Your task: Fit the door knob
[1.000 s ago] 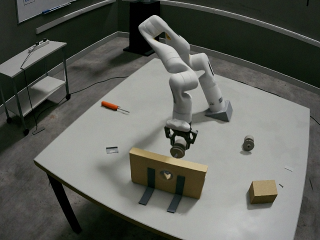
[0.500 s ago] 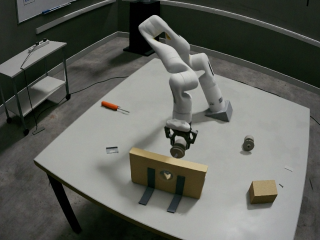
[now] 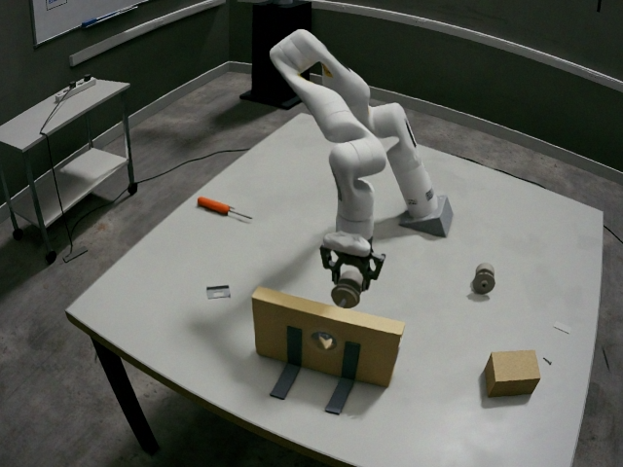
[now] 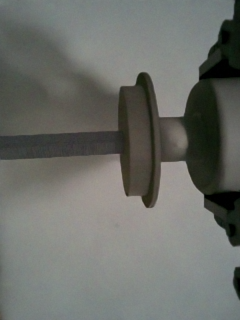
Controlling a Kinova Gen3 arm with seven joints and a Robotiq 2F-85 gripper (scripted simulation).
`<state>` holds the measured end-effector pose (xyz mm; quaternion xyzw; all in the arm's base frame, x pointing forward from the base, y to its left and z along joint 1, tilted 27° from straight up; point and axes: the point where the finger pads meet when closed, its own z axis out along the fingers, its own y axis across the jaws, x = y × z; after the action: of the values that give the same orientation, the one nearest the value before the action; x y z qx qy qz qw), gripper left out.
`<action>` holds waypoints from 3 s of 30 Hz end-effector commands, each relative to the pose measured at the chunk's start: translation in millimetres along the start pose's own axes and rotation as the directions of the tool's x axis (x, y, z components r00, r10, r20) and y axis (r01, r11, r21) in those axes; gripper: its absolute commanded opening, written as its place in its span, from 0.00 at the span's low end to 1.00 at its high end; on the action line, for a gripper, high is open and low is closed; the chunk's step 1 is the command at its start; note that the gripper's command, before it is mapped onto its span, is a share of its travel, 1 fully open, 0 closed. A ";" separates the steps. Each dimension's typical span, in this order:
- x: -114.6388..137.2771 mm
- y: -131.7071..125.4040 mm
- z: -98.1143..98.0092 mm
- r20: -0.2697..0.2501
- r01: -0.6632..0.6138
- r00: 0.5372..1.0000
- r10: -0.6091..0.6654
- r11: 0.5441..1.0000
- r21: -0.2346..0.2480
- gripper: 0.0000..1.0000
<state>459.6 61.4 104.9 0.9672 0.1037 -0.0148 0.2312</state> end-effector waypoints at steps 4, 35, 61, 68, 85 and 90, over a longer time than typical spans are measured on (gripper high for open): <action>0.4 -0.2 -1.0 -0.002 0.000 1.000 0.000 1.000 0.000 0.63; 0.4 -0.2 -1.0 -0.002 0.000 1.000 0.000 1.000 0.000 0.63; 3.8 -0.2 -1.2 -0.002 0.000 1.000 0.000 1.000 0.000 0.63; 5.4 -0.2 -1.3 -0.002 0.000 1.000 0.000 1.000 0.000 0.63; 8.2 -0.2 -1.5 -0.002 0.000 1.000 0.000 1.000 0.000 0.63; 10.1 -0.2 -1.7 -0.002 0.000 1.000 0.000 1.000 0.000 0.63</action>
<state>468.6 63.3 105.3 0.9672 0.1039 -0.0145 0.2314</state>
